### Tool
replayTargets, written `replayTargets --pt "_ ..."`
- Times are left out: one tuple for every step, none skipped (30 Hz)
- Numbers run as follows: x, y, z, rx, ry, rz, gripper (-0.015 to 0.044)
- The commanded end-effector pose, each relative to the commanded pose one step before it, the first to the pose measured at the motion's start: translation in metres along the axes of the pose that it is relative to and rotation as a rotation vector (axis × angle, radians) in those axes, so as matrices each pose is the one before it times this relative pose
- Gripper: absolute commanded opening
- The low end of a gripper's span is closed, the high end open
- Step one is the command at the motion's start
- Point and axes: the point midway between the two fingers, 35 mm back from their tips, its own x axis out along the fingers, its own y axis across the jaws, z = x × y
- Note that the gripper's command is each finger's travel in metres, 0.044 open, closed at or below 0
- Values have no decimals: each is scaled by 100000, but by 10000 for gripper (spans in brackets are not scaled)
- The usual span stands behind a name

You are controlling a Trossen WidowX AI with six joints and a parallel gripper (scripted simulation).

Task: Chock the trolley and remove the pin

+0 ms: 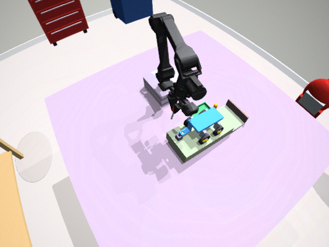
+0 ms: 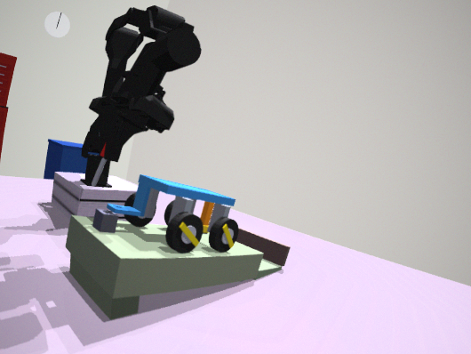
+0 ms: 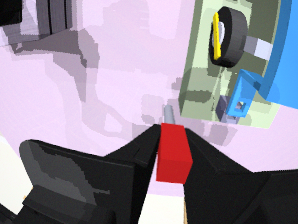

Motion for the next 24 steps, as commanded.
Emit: replayTargets --pt "-123 102 1653 -191 174 749 0" --pt "-58 -23 364 0 -31 -1 0" --pt "-58 -27 364 0 -39 -2 0" --pt "-58 -21 364 0 -31 -1 0" --pt "-58 -24 365 0 -39 -1 0" --pt "-58 -18 365 0 -31 -1 0" --pt "-55 -22 367 0 -39 -1 0" --pt "-55 -16 367 0 -31 0 0" --pt "-52 -16 369 0 -39 -1 0" --pt "-52 -10 369 0 -31 0 0" --pt "-50 -12 371 0 -39 0 0" --pt "-50 -6 371 0 -31 1 0" --pt "-48 -8 372 0 -39 0 0" --pt "-48 -2 371 0 -30 1 0" --pt "-45 -4 371 -1 -38 1 0" --pt "-45 2 371 0 -30 2 0" --pt "-42 0 370 -1 -38 1 0" --pt "-42 6 370 -1 -30 2 0" --pt "-40 3 367 -1 -37 2 0" --pt "-40 9 367 -1 -29 2 0" --pt "-38 6 363 -1 -36 2 0" --pt "-38 12 363 -1 -29 3 0" --pt "-36 9 358 -1 -35 2 0" --pt "-36 15 359 -1 -29 3 0"
